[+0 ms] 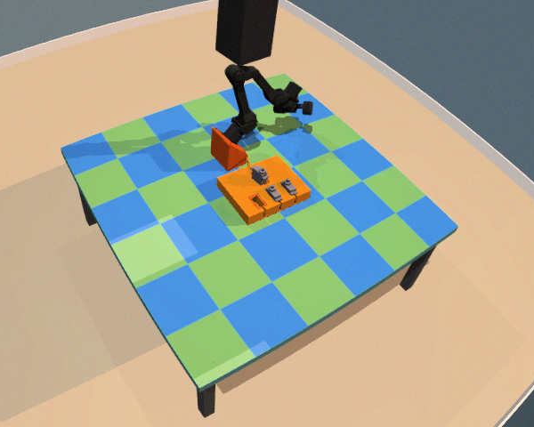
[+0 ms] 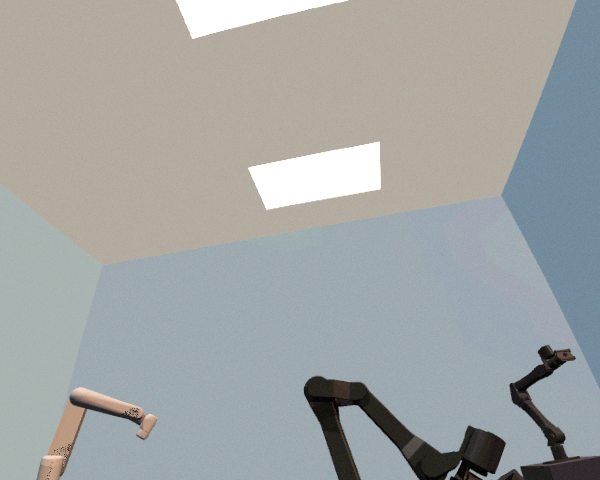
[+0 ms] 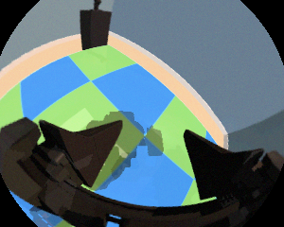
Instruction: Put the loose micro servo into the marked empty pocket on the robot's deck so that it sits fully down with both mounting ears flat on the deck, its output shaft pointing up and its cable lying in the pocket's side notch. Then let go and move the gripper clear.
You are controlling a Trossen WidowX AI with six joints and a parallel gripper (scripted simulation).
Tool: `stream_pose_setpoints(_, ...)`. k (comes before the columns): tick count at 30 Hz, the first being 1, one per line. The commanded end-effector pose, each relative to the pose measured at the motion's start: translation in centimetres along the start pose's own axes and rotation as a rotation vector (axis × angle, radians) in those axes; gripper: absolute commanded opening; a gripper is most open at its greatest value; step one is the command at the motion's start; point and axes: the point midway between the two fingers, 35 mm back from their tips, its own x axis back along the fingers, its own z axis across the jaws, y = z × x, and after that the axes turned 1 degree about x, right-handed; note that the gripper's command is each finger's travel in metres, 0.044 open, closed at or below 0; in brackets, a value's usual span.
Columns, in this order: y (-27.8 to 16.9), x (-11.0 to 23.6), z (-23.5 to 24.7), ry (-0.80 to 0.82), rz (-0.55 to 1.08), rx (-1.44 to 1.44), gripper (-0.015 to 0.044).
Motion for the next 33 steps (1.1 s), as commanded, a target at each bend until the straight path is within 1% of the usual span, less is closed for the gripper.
stream_pose_setpoints(1,-0.1,0.0,0.0,0.000,0.003,-0.003,0.0426)
stream_pose_setpoints(2,-0.2,0.0,-0.1,-0.001,0.008,-0.010,0.0440)
stream_pose_setpoints(18,-5.9,-0.2,-2.6,-0.072,0.253,-0.315,0.0440)
stream_pose_setpoints(33,-11.4,1.3,-5.0,-0.212,0.468,-0.649,0.0440)
